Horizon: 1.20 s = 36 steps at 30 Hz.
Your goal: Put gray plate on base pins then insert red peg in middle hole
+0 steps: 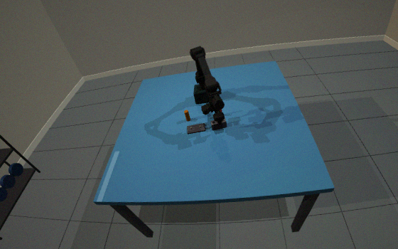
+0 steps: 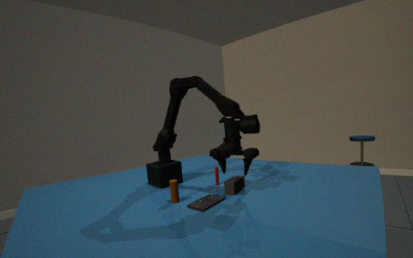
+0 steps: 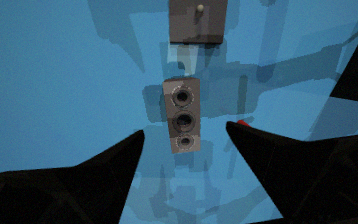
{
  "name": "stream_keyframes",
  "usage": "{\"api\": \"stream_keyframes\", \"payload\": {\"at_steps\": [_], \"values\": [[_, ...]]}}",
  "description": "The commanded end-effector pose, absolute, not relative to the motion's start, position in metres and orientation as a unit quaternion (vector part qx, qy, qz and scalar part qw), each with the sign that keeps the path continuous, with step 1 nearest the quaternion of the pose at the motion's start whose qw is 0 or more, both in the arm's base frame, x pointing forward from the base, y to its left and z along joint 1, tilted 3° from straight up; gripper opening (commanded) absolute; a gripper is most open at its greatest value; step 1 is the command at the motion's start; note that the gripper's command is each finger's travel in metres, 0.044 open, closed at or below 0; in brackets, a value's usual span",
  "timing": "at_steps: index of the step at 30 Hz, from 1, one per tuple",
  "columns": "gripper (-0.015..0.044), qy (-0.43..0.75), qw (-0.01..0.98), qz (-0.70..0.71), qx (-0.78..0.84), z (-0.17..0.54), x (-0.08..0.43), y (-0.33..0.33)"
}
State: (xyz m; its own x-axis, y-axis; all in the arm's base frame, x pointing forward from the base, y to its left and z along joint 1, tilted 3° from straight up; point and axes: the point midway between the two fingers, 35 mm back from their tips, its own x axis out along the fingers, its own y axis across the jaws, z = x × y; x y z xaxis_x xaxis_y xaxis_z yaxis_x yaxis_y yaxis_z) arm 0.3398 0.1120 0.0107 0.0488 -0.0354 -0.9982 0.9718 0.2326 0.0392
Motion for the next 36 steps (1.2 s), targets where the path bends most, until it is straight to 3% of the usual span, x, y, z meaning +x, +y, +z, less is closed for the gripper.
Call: {"api": "stream_keyframes", "payload": {"at_steps": [1, 35, 36], "values": [[0.0440, 0.533, 0.576, -0.438, 0.437, 0.004, 0.340, 0.111], [0.0440, 0.533, 0.577, -0.439, 0.437, -0.049, 0.342, 0.109], [0.0414, 0.533, 0.577, -0.439, 0.437, -0.049, 0.342, 0.109]]}}
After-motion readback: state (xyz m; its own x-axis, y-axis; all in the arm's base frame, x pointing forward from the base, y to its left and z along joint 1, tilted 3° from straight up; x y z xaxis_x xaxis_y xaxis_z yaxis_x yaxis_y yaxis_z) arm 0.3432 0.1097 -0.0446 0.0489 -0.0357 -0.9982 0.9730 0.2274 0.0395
